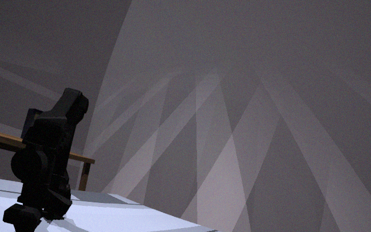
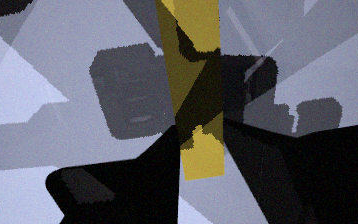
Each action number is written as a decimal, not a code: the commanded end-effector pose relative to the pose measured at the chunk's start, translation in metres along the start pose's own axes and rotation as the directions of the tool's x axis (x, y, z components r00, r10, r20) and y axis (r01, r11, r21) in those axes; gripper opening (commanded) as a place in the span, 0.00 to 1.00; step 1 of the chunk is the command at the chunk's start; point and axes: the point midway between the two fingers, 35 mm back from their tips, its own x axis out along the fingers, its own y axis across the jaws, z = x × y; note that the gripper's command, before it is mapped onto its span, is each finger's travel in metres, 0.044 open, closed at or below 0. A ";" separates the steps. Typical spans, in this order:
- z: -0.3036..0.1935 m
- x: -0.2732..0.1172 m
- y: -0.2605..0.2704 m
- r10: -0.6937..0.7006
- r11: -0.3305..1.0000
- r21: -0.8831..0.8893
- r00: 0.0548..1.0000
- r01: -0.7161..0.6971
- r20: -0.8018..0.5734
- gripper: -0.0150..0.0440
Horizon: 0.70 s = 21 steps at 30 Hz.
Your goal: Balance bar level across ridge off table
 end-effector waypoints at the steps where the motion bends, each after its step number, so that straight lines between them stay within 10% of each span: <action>1: 0.000 0.000 0.000 0.000 1.000 0.000 1.000 0.000 0.000 0.42; 6: 0.000 -0.006 -0.001 0.000 1.000 0.000 1.000 0.000 0.000 0.25; 21: 0.000 -0.043 -0.005 0.000 1.000 -0.002 1.000 0.000 0.002 0.25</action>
